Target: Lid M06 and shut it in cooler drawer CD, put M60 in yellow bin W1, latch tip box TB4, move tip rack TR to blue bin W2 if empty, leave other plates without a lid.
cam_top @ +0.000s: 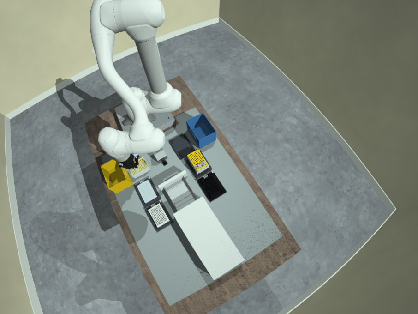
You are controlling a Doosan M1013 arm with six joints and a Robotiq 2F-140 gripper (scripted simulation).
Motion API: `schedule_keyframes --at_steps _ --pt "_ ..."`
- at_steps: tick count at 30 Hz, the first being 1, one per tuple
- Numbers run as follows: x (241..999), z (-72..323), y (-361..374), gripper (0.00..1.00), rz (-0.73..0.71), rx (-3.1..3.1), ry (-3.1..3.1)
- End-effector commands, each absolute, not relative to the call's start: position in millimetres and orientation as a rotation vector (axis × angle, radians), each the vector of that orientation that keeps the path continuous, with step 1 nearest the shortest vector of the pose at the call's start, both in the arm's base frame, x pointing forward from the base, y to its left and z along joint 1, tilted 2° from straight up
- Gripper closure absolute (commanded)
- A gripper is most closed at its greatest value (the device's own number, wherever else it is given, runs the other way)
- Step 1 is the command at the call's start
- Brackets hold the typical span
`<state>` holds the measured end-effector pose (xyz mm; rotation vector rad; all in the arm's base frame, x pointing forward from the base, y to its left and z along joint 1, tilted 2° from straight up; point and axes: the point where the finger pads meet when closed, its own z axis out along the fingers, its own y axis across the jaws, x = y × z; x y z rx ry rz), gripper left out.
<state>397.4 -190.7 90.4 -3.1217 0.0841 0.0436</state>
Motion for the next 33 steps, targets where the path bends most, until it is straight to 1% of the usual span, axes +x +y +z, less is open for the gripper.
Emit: schedule_keyframes --at_steps 1,22,33 --pt "392 91 -190 1.00 0.043 -3.122 0.084" --pt "367 96 -189 1.00 0.043 -3.122 0.084" --pt "367 96 -189 1.00 0.043 -3.122 0.084"
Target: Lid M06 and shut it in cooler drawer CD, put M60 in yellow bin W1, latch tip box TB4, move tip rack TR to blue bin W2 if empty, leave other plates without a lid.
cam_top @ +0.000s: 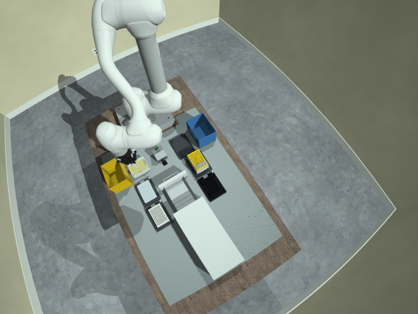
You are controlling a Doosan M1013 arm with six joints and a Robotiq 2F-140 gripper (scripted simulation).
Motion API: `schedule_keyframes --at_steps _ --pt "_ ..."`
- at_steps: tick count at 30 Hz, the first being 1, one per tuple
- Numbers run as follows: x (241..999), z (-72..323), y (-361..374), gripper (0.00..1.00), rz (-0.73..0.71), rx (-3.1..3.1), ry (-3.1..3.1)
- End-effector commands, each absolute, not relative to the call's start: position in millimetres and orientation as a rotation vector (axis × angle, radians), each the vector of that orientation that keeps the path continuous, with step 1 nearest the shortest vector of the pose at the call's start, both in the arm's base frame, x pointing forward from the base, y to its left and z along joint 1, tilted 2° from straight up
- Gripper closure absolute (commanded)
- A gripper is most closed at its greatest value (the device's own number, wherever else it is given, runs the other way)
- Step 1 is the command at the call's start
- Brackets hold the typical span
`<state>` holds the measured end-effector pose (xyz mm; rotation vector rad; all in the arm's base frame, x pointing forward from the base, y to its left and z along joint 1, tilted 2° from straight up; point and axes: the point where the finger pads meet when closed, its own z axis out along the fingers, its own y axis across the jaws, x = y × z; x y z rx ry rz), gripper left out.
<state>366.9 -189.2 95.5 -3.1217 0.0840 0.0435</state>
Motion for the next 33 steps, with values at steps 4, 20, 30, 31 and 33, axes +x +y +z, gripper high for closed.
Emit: schedule_keyframes --at_steps 4,20,30,31,33 --pt "367 96 -189 1.00 0.043 -3.122 0.084" --pt "367 118 -190 1.00 0.043 -3.122 0.084" --pt "368 134 -190 1.00 0.043 -3.122 0.084" --pt "368 136 -190 1.00 0.043 -3.122 0.084" --pt "368 140 -190 1.00 0.043 -3.122 0.084"
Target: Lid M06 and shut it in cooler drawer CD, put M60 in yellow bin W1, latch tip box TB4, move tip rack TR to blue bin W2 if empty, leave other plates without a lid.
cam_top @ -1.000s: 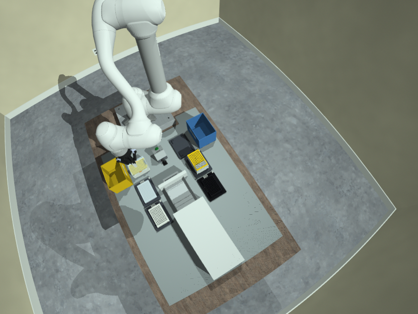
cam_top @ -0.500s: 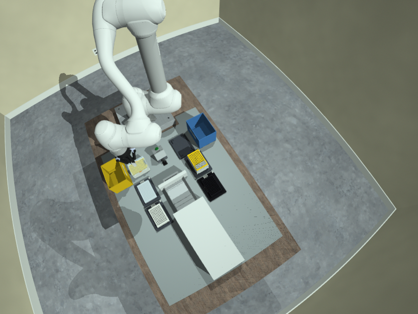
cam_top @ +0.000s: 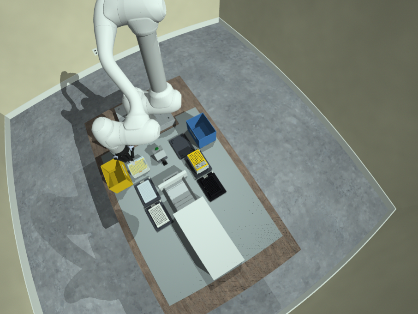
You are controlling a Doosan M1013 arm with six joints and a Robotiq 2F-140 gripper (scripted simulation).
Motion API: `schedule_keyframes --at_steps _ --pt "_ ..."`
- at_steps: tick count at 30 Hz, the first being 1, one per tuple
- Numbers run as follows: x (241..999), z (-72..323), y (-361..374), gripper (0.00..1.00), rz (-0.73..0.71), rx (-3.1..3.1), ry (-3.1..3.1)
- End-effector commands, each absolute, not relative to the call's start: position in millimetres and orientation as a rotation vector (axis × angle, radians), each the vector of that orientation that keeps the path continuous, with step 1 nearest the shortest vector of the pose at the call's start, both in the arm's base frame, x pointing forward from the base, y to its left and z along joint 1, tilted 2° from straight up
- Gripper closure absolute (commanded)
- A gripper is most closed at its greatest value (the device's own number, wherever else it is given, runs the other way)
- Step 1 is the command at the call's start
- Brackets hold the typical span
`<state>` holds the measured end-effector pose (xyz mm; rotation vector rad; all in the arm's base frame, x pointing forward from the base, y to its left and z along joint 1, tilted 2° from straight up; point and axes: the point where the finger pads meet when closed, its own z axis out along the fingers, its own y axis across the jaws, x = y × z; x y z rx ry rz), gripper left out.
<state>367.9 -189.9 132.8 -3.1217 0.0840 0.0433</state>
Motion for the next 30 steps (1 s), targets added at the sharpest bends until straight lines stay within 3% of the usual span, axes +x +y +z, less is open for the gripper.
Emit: schedule_keyframes --at_steps 1,30 --pt "368.1 141.5 -190.0 1.00 0.043 -3.122 0.084" --pt "368.3 150.5 -190.2 1.00 0.043 -3.122 0.084"
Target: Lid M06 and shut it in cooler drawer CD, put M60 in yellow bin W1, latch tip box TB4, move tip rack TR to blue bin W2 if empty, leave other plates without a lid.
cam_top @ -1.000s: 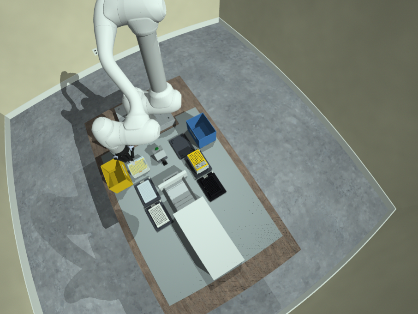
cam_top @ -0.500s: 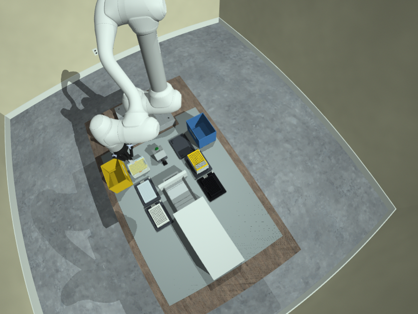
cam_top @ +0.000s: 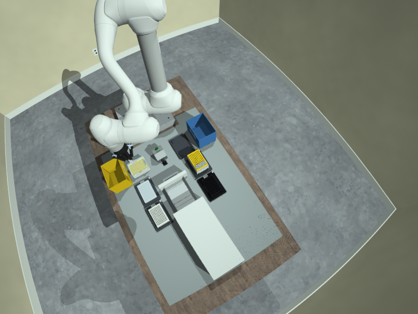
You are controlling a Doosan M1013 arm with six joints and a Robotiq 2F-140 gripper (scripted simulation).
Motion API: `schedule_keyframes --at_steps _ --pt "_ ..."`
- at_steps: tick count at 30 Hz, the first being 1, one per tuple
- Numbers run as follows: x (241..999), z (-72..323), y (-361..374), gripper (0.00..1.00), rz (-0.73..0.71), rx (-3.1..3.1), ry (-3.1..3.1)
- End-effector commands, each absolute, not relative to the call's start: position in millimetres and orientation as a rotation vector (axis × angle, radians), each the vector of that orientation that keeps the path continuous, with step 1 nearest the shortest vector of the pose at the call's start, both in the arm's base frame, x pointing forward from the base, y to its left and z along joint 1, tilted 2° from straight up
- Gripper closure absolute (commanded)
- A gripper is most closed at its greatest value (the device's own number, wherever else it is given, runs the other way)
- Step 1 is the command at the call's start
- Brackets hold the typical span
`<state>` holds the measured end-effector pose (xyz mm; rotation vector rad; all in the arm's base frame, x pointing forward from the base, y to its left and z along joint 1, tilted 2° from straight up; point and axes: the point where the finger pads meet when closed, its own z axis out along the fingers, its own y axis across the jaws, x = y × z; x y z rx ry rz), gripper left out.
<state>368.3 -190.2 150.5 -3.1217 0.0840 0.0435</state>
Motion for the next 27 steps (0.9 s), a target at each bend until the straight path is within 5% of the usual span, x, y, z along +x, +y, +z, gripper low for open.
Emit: schedule_keyframes --at_steps 1,27 --pt "368 151 -190 1.00 0.043 -3.122 0.084" --pt "317 94 -186 1.00 0.043 -3.122 0.084"
